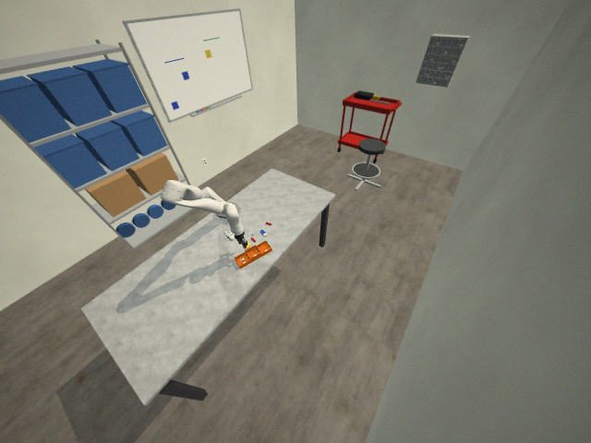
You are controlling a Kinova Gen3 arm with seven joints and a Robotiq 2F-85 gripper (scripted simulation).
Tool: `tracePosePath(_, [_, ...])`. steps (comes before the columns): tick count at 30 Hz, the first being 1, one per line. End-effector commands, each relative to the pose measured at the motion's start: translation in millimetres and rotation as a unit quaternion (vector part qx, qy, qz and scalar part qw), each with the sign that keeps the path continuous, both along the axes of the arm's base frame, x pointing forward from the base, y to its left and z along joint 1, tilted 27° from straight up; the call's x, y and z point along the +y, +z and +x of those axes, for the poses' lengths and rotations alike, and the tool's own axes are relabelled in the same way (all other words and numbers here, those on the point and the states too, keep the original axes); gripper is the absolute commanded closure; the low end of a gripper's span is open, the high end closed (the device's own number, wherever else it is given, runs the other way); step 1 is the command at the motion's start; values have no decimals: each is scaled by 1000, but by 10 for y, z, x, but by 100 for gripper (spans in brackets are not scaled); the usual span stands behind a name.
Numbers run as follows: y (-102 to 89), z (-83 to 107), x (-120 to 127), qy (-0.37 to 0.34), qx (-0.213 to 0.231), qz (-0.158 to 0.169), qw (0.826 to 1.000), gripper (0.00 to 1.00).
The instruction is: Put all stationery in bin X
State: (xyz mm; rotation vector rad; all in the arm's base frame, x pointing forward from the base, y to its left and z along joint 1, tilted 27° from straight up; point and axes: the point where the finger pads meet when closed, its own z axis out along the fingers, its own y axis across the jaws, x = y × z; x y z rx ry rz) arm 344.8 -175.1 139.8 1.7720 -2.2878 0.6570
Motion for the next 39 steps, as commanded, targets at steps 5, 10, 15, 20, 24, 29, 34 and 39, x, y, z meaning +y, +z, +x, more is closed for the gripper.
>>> tracePosePath(5, [-208,-148,425,20,9,1,1000,45])
tracePosePath(10, [-248,-167,502,20,9,1,1000,45])
tracePosePath(15, [-244,-164,495,20,9,1,1000,45])
tracePosePath(20, [-238,-162,482,20,9,1,1000,45])
tracePosePath(24, [-229,-160,465,20,9,1,1000,45])
tracePosePath(29, [-223,-158,451,20,9,1,1000,45])
tracePosePath(34, [-219,-157,444,20,9,1,1000,45])
tracePosePath(39, [-218,-157,443,20,9,1,1000,45])
